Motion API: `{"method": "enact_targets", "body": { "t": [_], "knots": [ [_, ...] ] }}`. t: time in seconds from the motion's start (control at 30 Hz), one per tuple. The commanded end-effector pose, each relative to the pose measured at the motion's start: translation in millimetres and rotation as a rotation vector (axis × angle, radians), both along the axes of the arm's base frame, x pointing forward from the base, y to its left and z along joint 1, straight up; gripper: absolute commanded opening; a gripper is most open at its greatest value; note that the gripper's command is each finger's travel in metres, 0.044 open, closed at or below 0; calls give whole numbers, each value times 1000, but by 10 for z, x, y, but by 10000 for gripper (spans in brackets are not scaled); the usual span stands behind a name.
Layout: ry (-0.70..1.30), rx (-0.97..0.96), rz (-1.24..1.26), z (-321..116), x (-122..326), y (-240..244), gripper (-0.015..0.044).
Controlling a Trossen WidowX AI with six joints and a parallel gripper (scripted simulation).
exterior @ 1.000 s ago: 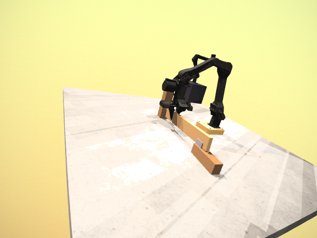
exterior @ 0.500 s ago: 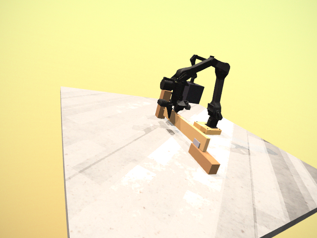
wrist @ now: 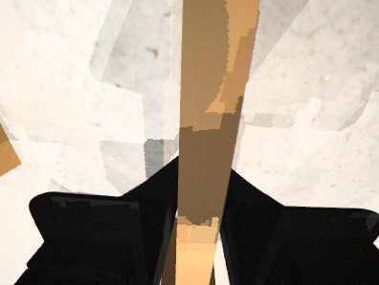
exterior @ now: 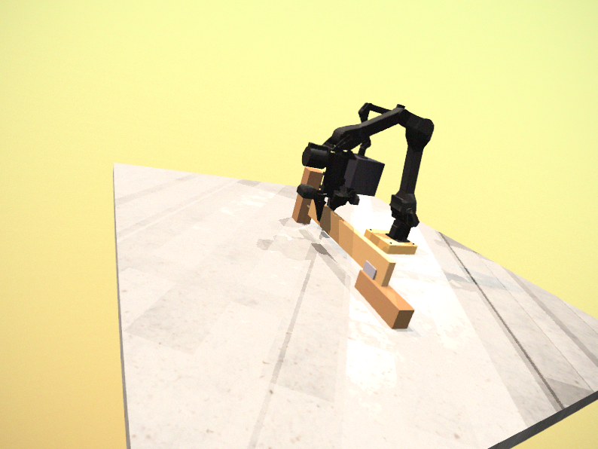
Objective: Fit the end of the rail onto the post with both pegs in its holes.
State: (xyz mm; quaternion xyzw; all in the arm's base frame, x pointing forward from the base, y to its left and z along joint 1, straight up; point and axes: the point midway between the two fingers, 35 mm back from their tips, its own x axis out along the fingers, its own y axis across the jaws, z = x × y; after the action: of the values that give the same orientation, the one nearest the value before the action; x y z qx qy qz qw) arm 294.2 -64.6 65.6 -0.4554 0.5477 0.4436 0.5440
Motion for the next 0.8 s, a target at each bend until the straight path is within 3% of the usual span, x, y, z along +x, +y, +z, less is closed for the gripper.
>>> {"method": "enact_targets", "body": {
  "t": [0.0,0.77],
  "knots": [
    [-16,5,1,60,29,8,0],
    [-15,5,1,27,17,10,0]
  ]
}}
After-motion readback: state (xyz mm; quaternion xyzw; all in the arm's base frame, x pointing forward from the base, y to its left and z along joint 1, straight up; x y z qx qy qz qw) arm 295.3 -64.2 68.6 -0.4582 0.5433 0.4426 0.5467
